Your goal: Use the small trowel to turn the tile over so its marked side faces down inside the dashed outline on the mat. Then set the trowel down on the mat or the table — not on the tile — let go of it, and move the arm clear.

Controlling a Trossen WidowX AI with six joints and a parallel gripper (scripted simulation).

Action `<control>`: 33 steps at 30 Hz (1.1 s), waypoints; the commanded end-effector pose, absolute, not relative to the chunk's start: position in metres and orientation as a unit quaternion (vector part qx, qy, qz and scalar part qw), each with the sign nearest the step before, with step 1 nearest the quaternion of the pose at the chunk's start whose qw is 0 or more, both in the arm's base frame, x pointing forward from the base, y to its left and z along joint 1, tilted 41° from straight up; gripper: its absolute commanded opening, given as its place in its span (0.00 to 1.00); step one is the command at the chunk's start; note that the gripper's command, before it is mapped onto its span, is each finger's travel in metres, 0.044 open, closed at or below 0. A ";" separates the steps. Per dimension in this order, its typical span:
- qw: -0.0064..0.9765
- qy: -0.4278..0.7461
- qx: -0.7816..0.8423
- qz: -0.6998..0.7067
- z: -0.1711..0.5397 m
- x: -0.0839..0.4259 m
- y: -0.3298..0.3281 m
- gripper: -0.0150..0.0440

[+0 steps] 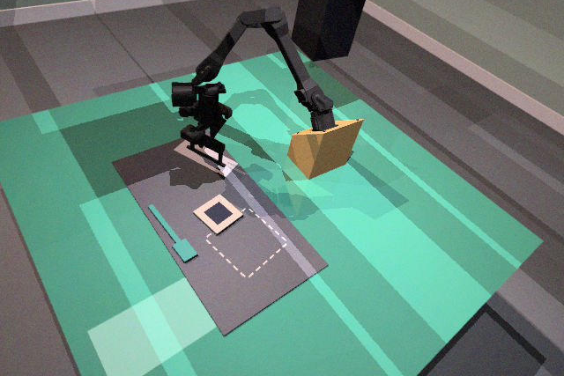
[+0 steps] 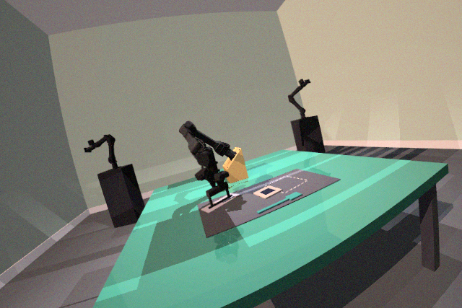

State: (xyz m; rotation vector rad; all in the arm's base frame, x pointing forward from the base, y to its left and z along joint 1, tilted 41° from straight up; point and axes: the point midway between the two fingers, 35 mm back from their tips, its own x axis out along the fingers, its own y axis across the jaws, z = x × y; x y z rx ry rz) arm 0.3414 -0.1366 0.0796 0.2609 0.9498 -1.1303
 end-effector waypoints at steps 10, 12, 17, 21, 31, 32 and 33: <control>0.732 0.430 0.119 -0.515 0.113 0.334 -0.109 0.71; 0.732 0.430 0.119 -0.515 0.113 0.334 -0.109 0.71; 0.735 0.430 0.119 -0.511 0.121 0.335 -0.100 0.76; 0.735 0.440 0.136 -0.498 0.116 0.332 -0.103 0.76; 0.757 0.467 0.234 -0.392 0.089 0.317 -0.122 0.76; 0.761 0.467 0.241 -0.380 0.087 0.316 -0.123 0.76; 0.766 0.465 0.248 -0.368 0.086 0.315 -0.124 0.76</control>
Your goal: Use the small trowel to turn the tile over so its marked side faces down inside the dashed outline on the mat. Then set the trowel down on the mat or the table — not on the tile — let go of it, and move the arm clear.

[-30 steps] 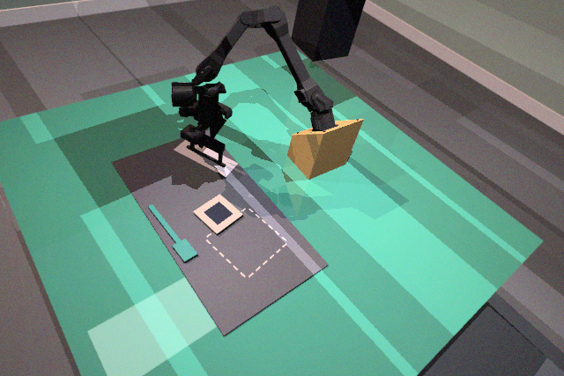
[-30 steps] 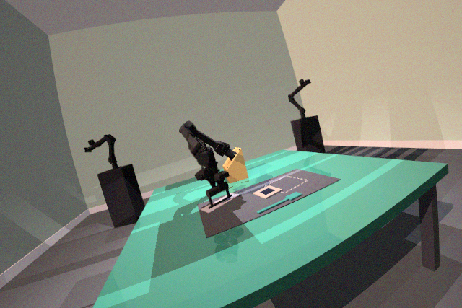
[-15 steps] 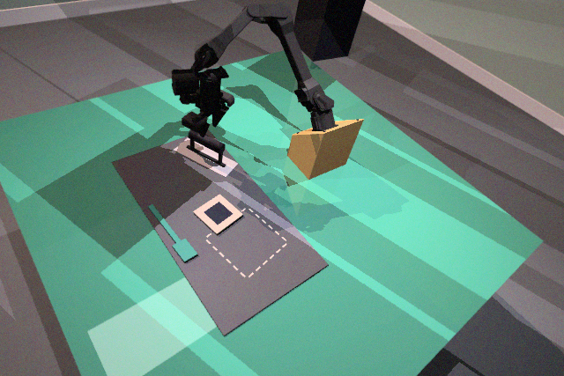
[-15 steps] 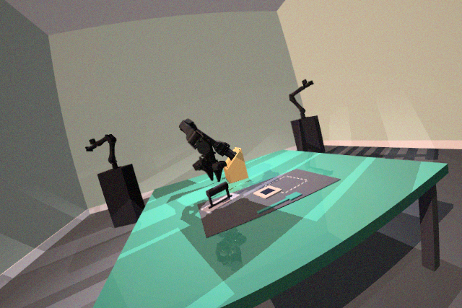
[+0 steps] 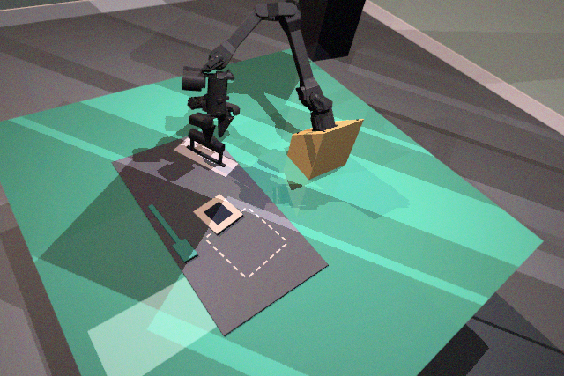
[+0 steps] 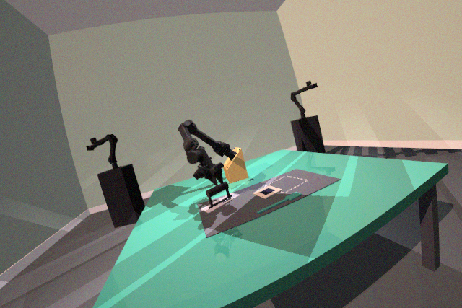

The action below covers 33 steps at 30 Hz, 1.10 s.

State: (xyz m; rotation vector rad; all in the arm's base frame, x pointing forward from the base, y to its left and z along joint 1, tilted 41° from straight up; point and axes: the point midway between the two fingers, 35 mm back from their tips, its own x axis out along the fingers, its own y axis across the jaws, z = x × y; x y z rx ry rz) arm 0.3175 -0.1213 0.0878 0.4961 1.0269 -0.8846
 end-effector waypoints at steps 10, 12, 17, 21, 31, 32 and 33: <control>0.823 0.422 0.290 -0.247 0.082 0.304 -0.135 0.76; 0.836 0.408 0.291 -0.224 0.083 0.301 -0.136 0.76; 0.870 0.367 0.284 -0.167 0.087 0.293 -0.139 0.76; 0.879 0.354 0.279 -0.152 0.089 0.291 -0.139 0.76; 0.879 0.354 0.279 -0.152 0.085 0.296 -0.140 0.76; 0.879 0.354 0.279 -0.152 0.084 0.297 -0.140 0.76; 0.879 0.354 0.279 -0.152 0.083 0.299 -0.141 0.76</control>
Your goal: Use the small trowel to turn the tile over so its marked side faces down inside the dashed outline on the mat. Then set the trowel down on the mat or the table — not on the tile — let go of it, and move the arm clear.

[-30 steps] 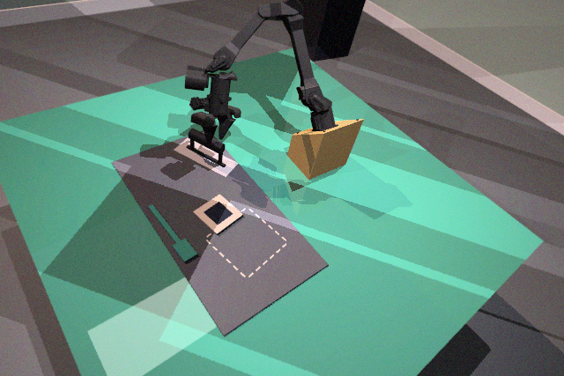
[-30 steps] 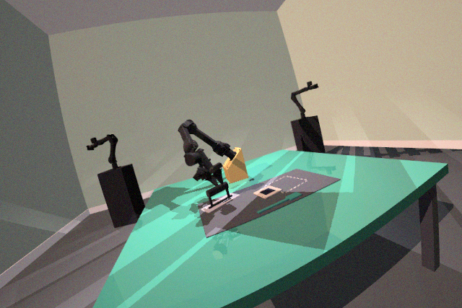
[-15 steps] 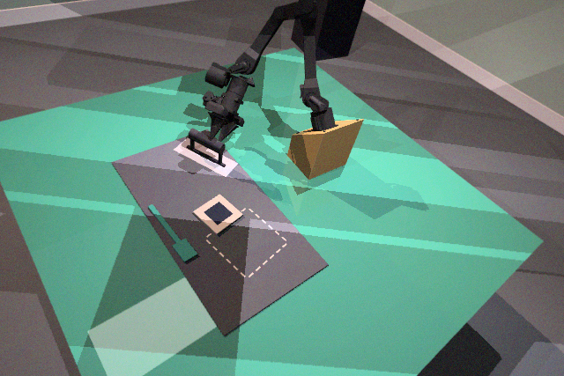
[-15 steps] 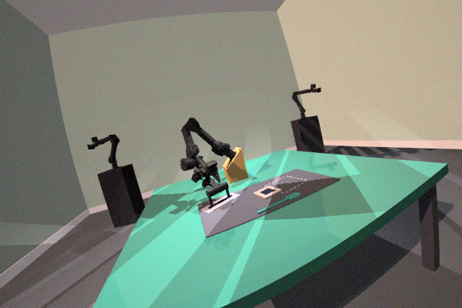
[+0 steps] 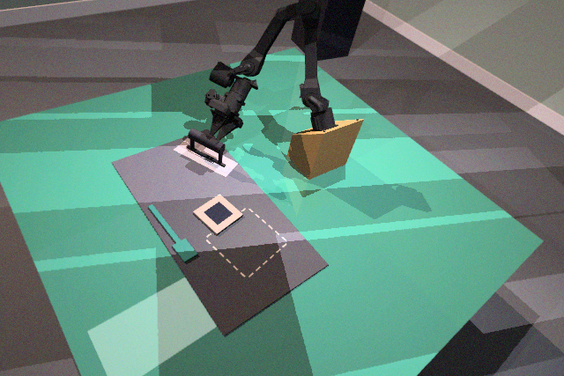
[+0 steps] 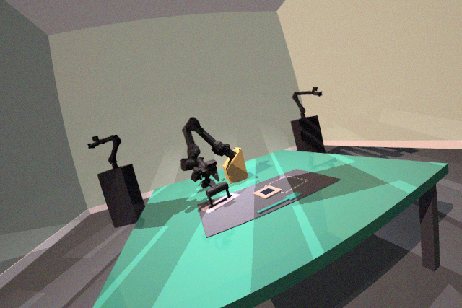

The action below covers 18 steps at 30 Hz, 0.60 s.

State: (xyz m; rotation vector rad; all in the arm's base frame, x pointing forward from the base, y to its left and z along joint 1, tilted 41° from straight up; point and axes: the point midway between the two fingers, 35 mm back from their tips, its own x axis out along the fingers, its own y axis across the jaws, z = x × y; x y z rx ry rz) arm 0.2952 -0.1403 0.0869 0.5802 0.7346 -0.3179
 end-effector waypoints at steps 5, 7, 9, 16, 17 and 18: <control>0.879 0.355 0.279 -0.152 0.077 0.305 -0.142 0.76; 0.879 0.355 0.279 -0.152 0.075 0.307 -0.142 0.76; 0.879 0.355 0.279 -0.152 0.073 0.309 -0.142 0.76; 0.879 0.355 0.279 -0.152 0.065 0.317 -0.143 0.76; 0.879 0.355 0.279 -0.152 0.063 0.318 -0.143 0.76; 0.879 0.355 0.279 -0.152 0.062 0.319 -0.143 0.76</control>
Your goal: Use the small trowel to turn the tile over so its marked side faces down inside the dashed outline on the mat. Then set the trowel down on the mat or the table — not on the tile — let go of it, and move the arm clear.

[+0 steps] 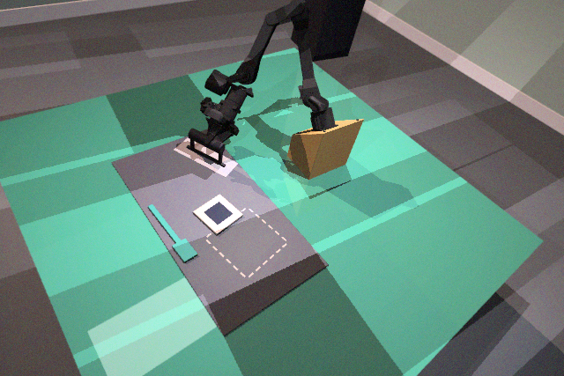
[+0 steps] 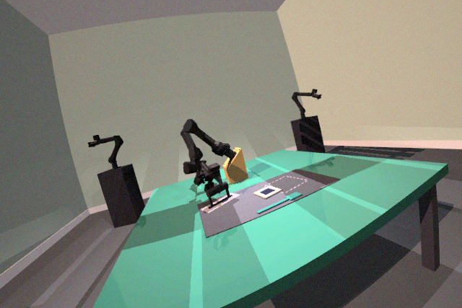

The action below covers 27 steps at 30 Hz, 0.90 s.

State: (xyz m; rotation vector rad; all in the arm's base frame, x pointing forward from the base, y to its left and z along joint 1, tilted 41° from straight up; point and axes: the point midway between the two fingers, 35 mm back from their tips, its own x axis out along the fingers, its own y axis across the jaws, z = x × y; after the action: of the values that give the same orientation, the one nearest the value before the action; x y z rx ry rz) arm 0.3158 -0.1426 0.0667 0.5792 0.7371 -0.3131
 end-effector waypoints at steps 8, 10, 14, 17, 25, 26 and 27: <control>0.879 0.354 0.280 -0.152 0.052 0.328 -0.143 0.76; 0.879 0.354 0.280 -0.152 0.050 0.330 -0.143 0.76; 0.879 0.354 0.280 -0.152 0.047 0.333 -0.143 0.76; 0.879 0.354 0.280 -0.152 0.047 0.333 -0.143 0.63; 0.879 0.354 0.280 -0.152 0.047 0.333 -0.143 0.44; 0.879 0.354 0.280 -0.152 0.047 0.333 -0.143 0.43; 0.879 0.354 0.280 -0.152 0.047 0.333 -0.143 0.42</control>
State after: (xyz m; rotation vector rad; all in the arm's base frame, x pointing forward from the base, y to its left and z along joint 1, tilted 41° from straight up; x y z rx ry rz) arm 0.3322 -0.1430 0.0464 0.5822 0.7407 -0.3158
